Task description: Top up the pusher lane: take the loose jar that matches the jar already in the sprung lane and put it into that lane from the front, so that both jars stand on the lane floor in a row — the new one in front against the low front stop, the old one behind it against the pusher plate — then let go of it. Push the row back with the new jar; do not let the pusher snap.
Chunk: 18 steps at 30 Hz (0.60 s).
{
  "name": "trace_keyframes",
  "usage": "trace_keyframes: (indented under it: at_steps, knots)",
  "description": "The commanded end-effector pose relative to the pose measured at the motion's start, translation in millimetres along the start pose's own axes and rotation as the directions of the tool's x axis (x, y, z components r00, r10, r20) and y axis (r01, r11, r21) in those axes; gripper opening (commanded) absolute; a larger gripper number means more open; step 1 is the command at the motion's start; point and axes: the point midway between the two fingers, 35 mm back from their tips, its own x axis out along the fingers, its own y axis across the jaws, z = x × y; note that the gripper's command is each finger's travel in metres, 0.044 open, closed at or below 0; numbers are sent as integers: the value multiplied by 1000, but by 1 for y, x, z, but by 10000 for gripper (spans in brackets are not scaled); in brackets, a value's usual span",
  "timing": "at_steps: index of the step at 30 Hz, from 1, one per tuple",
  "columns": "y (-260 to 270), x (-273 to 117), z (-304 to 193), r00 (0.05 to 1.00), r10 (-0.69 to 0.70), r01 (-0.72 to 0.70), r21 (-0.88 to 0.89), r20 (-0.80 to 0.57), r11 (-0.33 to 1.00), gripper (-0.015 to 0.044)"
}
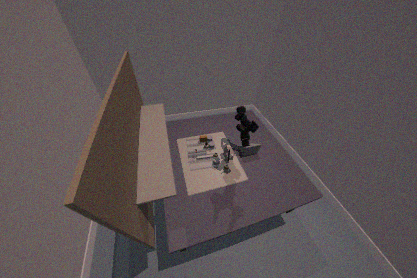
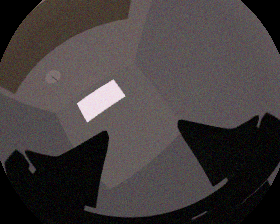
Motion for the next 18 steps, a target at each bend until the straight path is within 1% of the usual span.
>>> trace_keyframes:
  at_steps: [1,2,5,7,10,14,18]
  knots:
    - [-1,1,2,1000,-5,5,-5,10,1000,426]
    - [-5,3,10,999,-21,22,-20,39,1000,440]
    - [-26,11,52,973,-109,131,-99,203,986,440]
    - [-40,11,81,934,-169,223,-142,315,964,440]
    - [-60,6,123,844,-254,377,-184,473,908,440]
    - [-88,-14,179,656,-367,609,-175,659,774,440]
    - [-109,-47,225,413,-449,813,-98,792,575,440]
